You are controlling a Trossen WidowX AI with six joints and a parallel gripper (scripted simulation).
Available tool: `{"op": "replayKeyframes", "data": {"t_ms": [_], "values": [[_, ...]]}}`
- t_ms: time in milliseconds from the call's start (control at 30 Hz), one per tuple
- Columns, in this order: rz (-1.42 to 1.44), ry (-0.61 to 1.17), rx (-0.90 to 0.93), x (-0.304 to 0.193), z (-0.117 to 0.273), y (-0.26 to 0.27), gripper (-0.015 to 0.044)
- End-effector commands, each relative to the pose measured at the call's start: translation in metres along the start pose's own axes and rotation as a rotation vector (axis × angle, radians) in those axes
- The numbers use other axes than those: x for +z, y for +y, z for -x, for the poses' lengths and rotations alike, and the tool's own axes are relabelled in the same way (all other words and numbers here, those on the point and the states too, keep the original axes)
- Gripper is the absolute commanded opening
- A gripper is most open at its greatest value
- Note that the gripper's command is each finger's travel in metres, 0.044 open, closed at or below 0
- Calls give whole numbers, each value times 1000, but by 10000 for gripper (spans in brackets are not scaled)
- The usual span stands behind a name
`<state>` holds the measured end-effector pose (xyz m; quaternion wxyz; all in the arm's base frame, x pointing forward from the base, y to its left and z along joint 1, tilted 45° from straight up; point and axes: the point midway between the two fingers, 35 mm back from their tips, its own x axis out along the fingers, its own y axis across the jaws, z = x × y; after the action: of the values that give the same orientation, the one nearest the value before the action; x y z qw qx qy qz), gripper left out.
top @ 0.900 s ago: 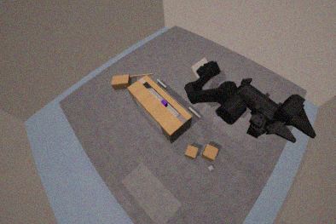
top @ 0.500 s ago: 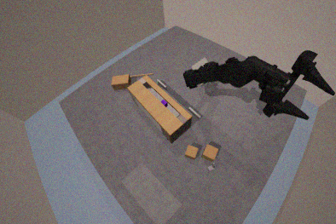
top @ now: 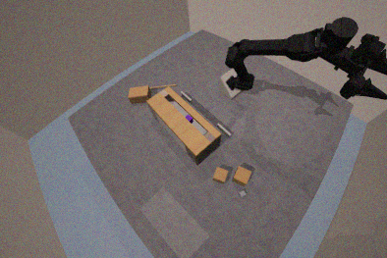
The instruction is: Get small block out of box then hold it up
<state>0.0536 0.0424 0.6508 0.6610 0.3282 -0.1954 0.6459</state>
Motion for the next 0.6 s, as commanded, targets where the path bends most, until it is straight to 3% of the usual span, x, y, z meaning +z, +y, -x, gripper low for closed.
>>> {"op": "replayKeyframes", "data": {"t_ms": [0,267,567], "values": [[239,83,-29,-32,-14,15,400],[722,335,-125,-111,-44,0,400],[1114,734,-243,-190,-54,-84,400]]}}
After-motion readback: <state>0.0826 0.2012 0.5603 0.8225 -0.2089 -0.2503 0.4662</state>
